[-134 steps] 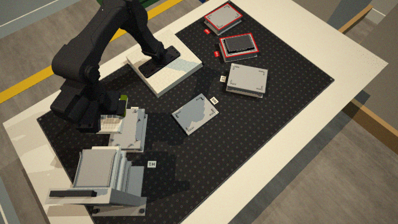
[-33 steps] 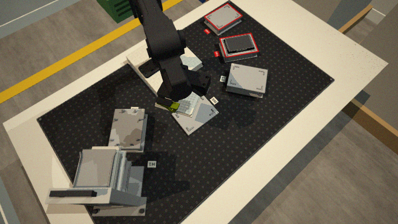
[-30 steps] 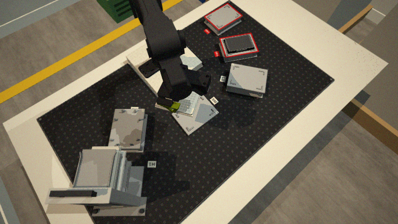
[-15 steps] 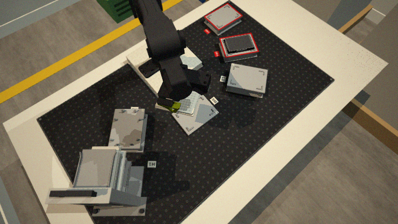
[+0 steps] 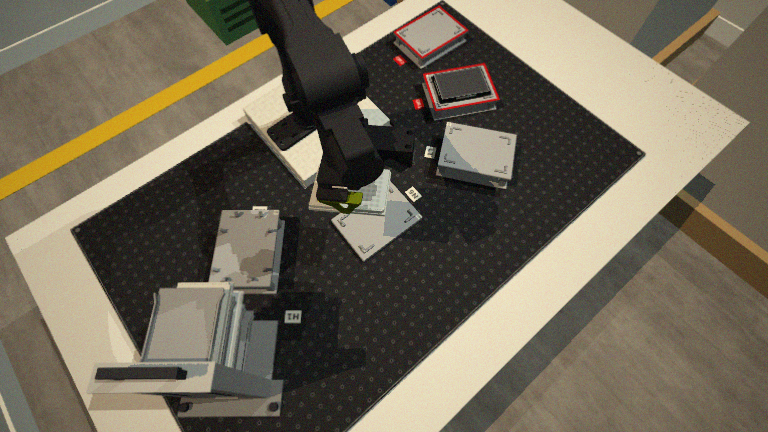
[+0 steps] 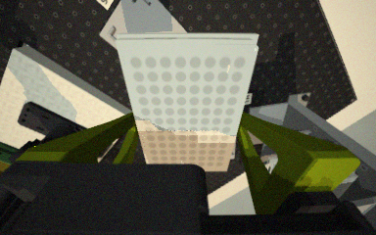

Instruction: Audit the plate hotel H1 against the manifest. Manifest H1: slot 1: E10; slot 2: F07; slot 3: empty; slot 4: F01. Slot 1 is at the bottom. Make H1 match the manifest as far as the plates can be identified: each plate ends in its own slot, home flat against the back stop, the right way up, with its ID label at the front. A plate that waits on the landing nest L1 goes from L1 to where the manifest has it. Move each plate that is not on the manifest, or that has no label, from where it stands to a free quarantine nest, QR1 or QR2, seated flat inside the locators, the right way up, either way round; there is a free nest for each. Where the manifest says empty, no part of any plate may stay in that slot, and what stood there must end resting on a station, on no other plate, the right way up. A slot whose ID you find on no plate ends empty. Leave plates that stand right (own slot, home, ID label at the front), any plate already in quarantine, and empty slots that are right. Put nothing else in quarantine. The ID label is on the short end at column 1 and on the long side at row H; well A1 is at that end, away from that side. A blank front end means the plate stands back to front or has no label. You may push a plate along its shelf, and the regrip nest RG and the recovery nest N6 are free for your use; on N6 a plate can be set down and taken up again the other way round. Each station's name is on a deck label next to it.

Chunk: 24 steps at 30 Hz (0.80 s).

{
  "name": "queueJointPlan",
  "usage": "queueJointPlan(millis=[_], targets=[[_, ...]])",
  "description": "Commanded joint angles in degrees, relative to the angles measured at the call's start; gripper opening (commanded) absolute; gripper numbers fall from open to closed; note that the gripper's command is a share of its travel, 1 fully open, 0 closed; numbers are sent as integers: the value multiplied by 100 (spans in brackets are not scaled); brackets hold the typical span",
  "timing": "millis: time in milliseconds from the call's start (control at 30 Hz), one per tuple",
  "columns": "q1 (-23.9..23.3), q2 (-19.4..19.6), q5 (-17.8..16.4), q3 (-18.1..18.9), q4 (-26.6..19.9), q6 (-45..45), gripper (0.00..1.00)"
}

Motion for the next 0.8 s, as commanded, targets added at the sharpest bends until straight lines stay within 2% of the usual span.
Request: queueJointPlan(millis=[0, 33, 100, 133, 167, 200, 767], targets=[[519, -142, -6, -46, -24, -1067, 86], [155, -59, 19, -12, -14, -255, 86], [155, -59, 19, -12, -14, -255, 86], [268, -65, -24, -20, -23, -291, 86], [852, -189, 11, -103, -24, -1226, 86], [933, -192, 37, -108, -24, -1355, 86], [933, -192, 37, -108, -24, -1355, 86]])
